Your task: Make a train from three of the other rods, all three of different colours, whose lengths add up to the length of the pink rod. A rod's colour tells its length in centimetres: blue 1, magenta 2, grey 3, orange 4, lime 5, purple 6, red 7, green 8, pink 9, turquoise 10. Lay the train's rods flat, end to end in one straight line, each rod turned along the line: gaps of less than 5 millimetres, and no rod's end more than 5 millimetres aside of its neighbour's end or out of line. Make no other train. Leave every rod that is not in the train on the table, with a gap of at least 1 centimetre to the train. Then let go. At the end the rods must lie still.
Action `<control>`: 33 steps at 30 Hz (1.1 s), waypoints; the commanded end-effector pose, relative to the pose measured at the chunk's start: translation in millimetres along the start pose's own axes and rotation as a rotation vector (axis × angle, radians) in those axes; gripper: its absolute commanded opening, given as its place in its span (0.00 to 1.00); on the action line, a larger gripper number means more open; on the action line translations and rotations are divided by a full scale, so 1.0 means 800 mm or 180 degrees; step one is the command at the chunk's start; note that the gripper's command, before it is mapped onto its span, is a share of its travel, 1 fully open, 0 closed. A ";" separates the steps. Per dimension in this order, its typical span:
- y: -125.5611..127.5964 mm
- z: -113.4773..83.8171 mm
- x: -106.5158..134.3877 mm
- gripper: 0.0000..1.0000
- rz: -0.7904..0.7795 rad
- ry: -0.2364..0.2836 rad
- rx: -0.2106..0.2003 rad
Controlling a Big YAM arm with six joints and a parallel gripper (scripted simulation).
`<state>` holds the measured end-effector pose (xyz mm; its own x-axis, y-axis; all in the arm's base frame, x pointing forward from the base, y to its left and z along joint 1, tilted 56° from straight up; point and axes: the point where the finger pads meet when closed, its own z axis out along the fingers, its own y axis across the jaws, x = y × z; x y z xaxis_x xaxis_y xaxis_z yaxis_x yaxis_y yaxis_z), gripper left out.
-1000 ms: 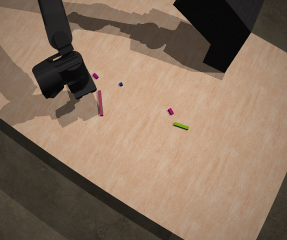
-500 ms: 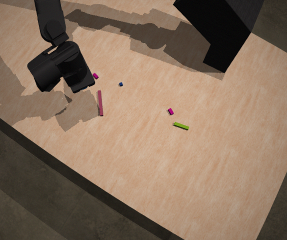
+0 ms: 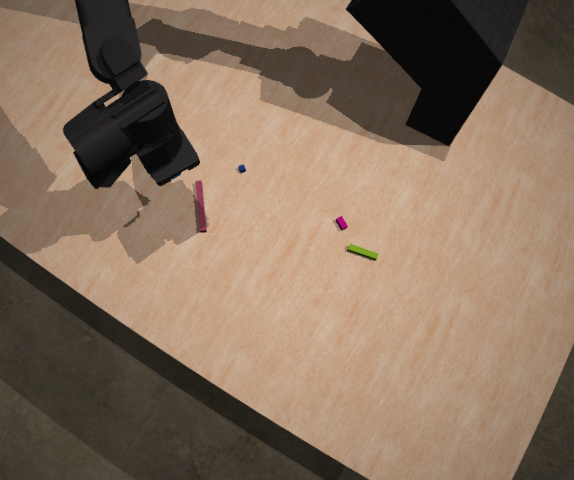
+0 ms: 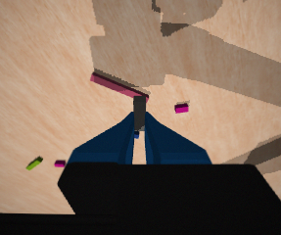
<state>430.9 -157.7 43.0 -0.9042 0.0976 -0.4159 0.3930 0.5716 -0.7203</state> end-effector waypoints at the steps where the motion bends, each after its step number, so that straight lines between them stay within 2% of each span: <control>1: 0.008 0.002 0.013 0.04 -0.0466 0.0004 0.0005; 5: 0.005 0.000 0.012 0.04 -0.0461 0.0001 0.0000; 6: 0.016 -0.008 0.015 0.04 -0.0713 -0.0057 -0.0019; 8: 0.011 -0.002 0.017 0.04 -0.0694 -0.0018 -0.0007; 9: 0.020 -0.006 0.025 0.04 -0.0982 -0.0045 -0.0017; 12: 0.010 0.003 0.029 0.04 -0.0958 0.0032 0.0003; 13: 0.023 -0.006 0.033 0.04 -0.1254 -0.0045 -0.0016; 14: 0.021 -0.006 0.032 0.04 -0.1244 -0.0047 -0.0018; 16: 0.012 0.002 0.036 0.04 -0.1225 0.0024 0.0000; 17: 0.025 -0.006 0.041 0.04 -0.1542 -0.0045 -0.0014; 22: 0.016 0.001 0.045 0.04 -0.1523 0.0019 -0.0005; 23: 0.026 -0.006 0.049 0.04 -0.1833 -0.0050 -0.0012; 27: 0.016 0.004 0.055 0.04 -0.1812 0.0045 -0.0001; 28: 0.029 -0.005 0.060 0.04 -0.2144 -0.0045 -0.0011; 32: 0.018 0.003 0.063 0.04 -0.2113 0.0037 -0.0004; 33: 0.031 -0.006 0.068 0.04 -0.2443 -0.0048 -0.0009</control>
<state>392.5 -146.4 11.7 -0.9632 -0.2525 0.0922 -0.2156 0.5209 -0.8260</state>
